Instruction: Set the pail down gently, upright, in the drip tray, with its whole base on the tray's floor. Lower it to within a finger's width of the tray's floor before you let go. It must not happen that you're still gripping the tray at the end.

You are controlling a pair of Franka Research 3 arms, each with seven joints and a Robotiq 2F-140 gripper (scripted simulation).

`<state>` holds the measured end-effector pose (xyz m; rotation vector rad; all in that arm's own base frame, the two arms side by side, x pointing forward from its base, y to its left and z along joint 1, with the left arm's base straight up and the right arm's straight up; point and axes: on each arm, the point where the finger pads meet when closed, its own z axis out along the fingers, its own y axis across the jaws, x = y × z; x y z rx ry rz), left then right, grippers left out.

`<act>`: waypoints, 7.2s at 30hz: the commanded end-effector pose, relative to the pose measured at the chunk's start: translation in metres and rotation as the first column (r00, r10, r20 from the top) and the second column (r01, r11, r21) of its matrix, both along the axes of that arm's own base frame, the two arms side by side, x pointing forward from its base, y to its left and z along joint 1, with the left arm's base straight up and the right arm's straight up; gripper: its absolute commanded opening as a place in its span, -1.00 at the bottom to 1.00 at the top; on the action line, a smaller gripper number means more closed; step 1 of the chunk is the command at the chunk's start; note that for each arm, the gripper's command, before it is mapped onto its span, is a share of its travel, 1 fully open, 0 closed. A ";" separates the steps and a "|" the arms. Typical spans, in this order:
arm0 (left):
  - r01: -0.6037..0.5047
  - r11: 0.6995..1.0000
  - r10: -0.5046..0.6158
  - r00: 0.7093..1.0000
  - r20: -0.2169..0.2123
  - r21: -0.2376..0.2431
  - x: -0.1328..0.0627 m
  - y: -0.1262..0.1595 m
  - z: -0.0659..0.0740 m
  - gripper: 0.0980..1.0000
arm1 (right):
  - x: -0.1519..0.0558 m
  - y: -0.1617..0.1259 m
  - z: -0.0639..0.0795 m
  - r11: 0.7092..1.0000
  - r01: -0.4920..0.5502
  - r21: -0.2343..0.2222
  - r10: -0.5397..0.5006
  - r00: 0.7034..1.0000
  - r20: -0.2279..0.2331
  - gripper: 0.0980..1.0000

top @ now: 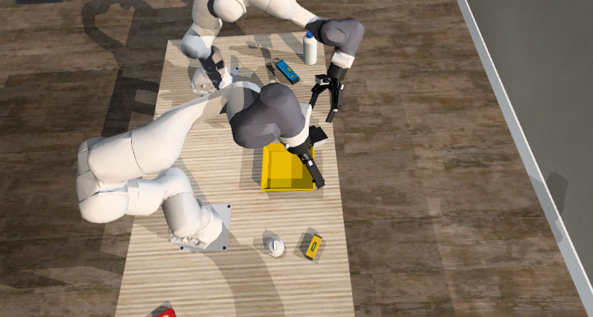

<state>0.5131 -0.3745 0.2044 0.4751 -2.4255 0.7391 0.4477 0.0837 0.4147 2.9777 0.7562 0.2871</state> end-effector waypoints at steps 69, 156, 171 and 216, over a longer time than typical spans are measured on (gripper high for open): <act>-0.469 0.742 0.559 0.828 -0.054 0.479 0.035 0.128 0.066 1.00 | -0.013 -0.318 0.007 0.412 0.910 0.042 -0.907 0.414 -0.084 1.00; -0.744 -0.001 0.945 0.218 0.244 0.668 0.050 0.288 0.154 1.00 | -0.338 -0.619 0.001 -0.837 0.547 0.020 -0.541 -0.821 -0.180 1.00; -0.741 -0.139 0.950 0.087 0.299 0.657 0.049 0.314 0.170 1.00 | -0.411 -0.636 -0.002 -0.936 0.353 0.010 -0.348 -0.918 -0.192 1.00; -0.789 0.153 0.792 0.459 0.404 0.595 -0.201 0.118 0.098 1.00 | -0.418 -0.637 -0.002 -0.943 0.334 0.008 -0.329 -0.924 -0.193 1.00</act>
